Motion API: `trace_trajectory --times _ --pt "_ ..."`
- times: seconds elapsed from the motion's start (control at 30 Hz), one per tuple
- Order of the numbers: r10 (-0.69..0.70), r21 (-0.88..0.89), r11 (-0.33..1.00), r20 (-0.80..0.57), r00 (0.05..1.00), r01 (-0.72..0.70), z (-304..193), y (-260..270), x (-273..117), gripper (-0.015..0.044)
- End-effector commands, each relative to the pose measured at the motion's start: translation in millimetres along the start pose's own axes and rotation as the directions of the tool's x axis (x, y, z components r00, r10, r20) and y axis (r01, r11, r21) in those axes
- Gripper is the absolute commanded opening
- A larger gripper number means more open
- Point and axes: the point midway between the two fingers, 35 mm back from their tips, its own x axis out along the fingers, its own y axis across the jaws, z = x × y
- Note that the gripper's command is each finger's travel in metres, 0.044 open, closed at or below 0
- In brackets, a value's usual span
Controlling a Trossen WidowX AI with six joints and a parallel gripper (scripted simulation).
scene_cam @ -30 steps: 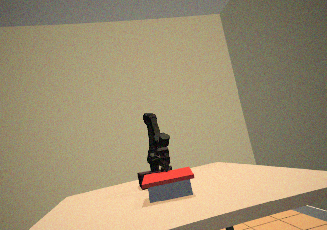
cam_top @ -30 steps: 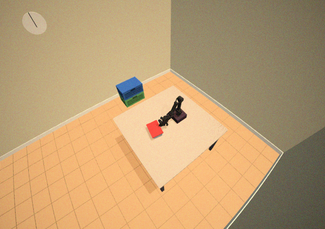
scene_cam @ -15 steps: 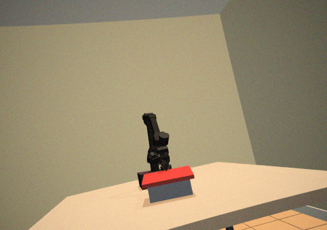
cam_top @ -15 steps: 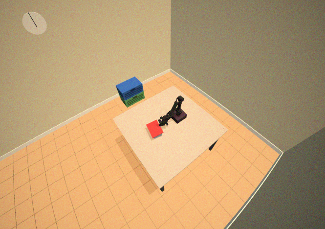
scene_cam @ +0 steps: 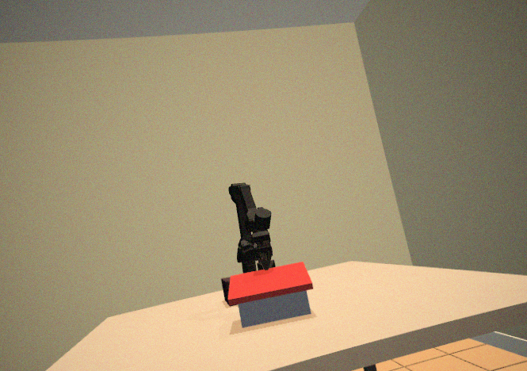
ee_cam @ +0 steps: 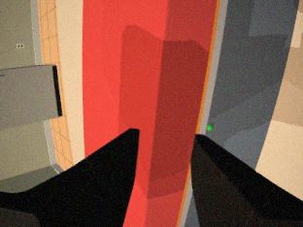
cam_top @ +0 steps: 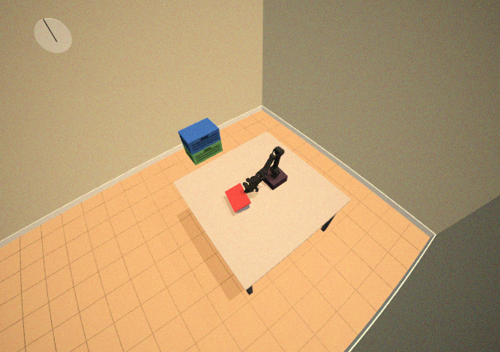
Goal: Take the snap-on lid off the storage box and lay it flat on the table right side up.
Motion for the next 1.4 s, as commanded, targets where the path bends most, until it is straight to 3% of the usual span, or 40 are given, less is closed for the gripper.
trace_trajectory --times 0.0,1.37 --pt "0.012 -0.003 1.0 -0.007 1.0 -0.012 -1.4 9.0 -3.0 0.0" --pt "0.014 -0.003 1.0 -0.007 1.0 -0.014 -1.5 67.1 -18.5 0.0"
